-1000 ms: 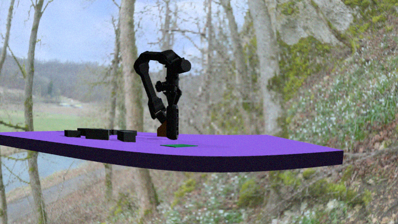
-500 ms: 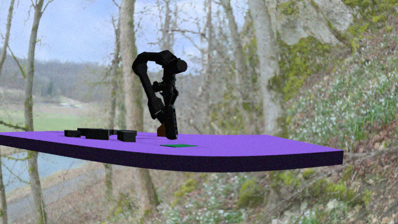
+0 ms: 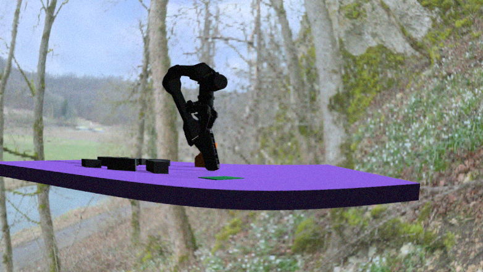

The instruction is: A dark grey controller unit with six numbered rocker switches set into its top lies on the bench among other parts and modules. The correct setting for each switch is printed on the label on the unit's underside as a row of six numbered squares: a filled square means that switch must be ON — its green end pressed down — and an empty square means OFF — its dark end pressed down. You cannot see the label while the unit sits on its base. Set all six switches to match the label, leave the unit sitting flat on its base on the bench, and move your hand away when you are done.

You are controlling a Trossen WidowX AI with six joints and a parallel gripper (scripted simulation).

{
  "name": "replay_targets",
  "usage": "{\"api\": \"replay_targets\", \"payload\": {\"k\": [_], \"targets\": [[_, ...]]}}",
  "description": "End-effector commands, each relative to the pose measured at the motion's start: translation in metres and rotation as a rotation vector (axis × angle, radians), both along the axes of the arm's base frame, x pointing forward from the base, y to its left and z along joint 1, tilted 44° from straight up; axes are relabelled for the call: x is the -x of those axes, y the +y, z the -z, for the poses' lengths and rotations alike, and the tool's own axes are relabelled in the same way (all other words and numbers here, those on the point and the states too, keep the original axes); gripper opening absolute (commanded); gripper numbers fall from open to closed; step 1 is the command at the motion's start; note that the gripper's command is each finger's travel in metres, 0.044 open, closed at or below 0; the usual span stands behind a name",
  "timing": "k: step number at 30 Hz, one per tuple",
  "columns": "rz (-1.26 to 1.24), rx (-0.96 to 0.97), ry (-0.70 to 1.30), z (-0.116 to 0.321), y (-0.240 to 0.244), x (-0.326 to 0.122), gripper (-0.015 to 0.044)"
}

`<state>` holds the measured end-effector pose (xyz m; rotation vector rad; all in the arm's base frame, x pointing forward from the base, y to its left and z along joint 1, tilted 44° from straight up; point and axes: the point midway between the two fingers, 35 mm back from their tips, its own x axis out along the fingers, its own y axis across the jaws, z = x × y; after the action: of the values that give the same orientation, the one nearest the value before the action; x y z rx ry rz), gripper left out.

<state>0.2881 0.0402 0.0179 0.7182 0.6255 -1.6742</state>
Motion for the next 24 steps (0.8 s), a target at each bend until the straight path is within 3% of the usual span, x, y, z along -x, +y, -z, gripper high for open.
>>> {"api": "replay_targets", "payload": {"k": [1,24], "targets": [[0.001,0.013,0.015,0.000,-0.008,0.004,0.0338],[0.001,0.014,0.015,-0.009,-0.024,0.007,0.0338]]}}
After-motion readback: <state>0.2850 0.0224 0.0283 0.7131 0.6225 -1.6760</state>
